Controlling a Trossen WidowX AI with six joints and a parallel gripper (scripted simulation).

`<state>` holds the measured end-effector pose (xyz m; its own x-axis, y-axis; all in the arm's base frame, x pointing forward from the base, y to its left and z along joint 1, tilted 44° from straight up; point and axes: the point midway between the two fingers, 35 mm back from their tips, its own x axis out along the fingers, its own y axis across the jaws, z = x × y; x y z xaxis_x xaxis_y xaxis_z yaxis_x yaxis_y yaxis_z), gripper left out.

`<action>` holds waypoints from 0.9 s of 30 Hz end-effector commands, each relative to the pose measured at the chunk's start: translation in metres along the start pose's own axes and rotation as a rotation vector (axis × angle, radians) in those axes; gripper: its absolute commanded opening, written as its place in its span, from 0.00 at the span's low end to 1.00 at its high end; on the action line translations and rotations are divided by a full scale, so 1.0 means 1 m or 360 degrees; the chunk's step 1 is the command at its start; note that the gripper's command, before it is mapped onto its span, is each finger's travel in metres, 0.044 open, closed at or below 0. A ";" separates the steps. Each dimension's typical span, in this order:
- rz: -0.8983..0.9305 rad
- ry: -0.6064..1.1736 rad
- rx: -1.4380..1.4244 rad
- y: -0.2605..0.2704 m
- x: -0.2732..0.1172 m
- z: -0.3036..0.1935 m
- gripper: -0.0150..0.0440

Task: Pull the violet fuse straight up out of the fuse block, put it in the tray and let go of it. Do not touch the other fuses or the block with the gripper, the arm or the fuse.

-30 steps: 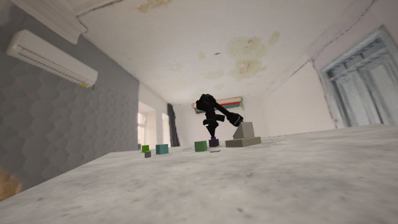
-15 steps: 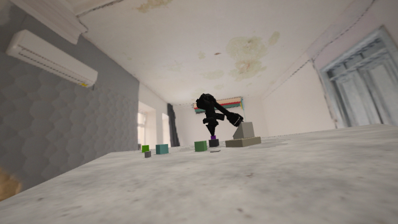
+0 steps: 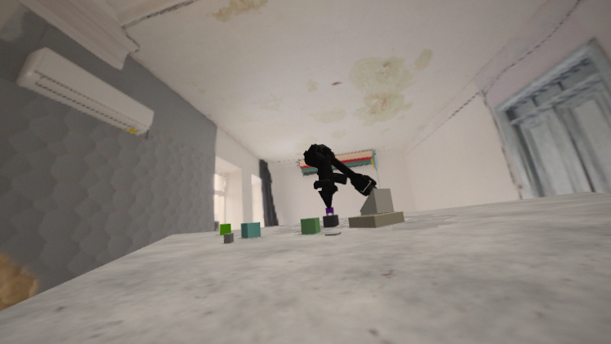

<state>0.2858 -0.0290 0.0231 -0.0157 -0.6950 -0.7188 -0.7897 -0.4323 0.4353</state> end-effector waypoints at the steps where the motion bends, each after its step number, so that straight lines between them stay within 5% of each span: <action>1: -0.0013 -0.0004 0.0012 -0.002 -0.004 -0.001 0.25; 27: -0.0013 -0.0004 0.0011 -0.002 -0.029 -0.001 0.25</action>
<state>0.2857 -0.0120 0.0407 -0.0162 -0.6955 -0.7184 -0.7886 -0.4328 0.4368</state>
